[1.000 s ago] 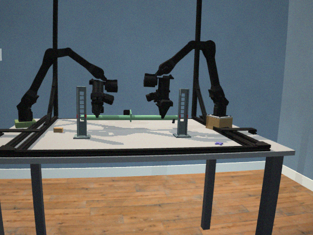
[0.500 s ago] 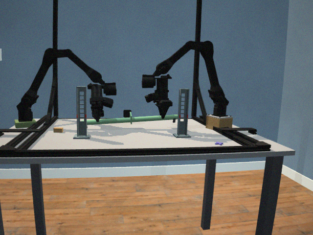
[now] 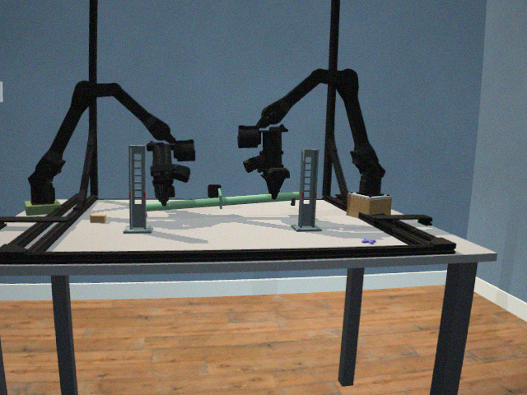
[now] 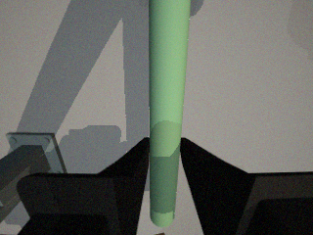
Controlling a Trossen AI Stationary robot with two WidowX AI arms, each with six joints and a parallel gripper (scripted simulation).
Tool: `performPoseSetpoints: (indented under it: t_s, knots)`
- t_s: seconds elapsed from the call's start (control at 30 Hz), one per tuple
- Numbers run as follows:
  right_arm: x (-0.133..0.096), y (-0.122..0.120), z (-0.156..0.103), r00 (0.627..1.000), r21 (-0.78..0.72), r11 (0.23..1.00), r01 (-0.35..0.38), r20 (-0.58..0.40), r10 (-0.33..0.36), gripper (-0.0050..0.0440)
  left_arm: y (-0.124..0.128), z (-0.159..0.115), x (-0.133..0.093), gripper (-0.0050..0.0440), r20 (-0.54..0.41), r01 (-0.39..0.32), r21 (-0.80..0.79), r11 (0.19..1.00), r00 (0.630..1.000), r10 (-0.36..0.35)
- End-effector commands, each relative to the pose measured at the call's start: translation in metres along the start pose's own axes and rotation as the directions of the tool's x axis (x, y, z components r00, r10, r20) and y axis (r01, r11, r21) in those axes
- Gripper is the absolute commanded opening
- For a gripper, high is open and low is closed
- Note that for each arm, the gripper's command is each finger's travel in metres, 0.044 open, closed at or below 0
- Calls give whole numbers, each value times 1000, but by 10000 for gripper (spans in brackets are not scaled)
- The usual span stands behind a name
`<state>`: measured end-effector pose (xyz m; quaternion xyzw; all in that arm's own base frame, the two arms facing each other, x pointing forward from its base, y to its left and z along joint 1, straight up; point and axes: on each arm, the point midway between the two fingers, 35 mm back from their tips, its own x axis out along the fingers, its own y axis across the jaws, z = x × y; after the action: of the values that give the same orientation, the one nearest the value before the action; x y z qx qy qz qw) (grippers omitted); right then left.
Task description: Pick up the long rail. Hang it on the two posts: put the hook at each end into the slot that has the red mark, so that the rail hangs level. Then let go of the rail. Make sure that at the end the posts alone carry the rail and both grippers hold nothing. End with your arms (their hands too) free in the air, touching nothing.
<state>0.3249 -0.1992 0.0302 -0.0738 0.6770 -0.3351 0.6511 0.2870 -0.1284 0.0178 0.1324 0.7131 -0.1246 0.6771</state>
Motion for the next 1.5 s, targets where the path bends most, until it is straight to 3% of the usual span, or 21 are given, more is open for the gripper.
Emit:
performPoseSetpoints:
  t_s: [0.0,0.1,0.17,0.47,0.73,0.9,1.4,1.47]
  knots:
    - [3,2,0,1000,1,1000,-2,2,2,168,0,1,1,0,-2,3,-1,1000,1000,-3]
    - [2,1,0,1000,1,1000,-2,2,2,240,0,1,0,0,-2,3,-1,1000,1000,-3]
    - [2,1,0,1000,1,1000,-2,2,2,240,0,1,0,0,-2,3,-1,1000,1000,-3]
    - [0,0,0,1000,1,1000,-2,2,2,440,0,0,0,0,-2,3,-1,1000,1000,-3]
    - [-18,0,0,1000,1,1000,-2,2,2,440,0,0,0,0,-2,3,-1,1000,1000,-3]
    - [-49,-1,-4,1000,1,1000,0,3,0,440,0,0,0,0,-2,3,-1,1000,1000,-3]
    - [-50,0,0,1000,1,1000,0,3,0,440,0,0,0,0,-2,3,-1,1000,1000,-3]
    - [-48,-1,0,1000,1,1000,-17,-3,17,392,0,0,0,0,-2,3,-1,1000,1000,-3]
